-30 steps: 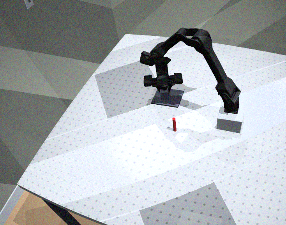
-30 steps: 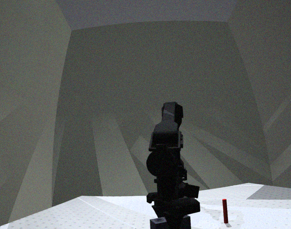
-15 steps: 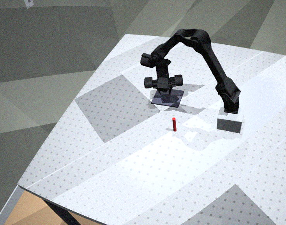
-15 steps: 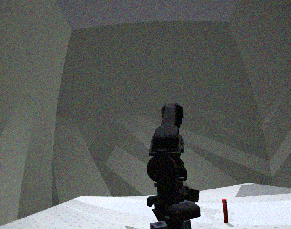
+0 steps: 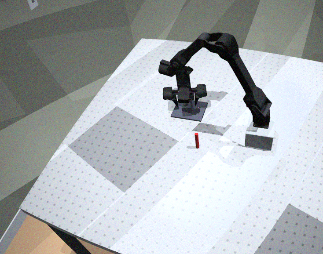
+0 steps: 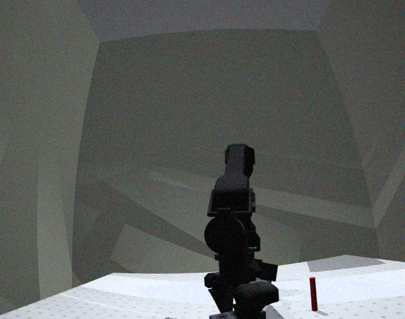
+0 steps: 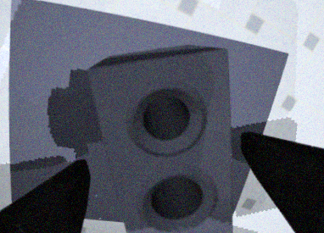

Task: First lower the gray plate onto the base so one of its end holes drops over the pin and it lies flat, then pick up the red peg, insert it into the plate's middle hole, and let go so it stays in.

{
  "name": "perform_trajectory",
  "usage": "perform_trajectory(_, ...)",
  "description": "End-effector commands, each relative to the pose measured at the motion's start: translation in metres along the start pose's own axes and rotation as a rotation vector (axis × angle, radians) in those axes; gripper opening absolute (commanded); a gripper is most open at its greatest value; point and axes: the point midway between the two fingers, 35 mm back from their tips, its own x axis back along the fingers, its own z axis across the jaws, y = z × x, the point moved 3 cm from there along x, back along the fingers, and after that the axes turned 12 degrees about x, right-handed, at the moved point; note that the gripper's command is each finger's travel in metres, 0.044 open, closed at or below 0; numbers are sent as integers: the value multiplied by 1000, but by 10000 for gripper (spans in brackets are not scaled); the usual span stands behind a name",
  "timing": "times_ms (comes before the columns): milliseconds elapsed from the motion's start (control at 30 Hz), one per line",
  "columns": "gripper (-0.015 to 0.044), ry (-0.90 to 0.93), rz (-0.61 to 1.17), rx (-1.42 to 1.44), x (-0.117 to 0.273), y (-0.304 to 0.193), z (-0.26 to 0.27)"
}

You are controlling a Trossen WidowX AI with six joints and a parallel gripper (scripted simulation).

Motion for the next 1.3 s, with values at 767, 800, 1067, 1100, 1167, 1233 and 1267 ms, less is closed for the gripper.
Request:
perform_trajectory(767,440,2,-5,-120,118,5,-6)
perform_trajectory(800,440,2,-6,-199,118,12,-9)
perform_trajectory(1067,440,7,-8,-833,120,63,-27)
perform_trajectory(1100,440,8,-7,-912,120,69,-28)
perform_trajectory(1167,440,9,-7,-1070,120,82,-30)
perform_trajectory(1233,440,11,-6,-1228,121,95,-32)
perform_trajectory(1267,440,12,-6,-1307,121,101,-33)
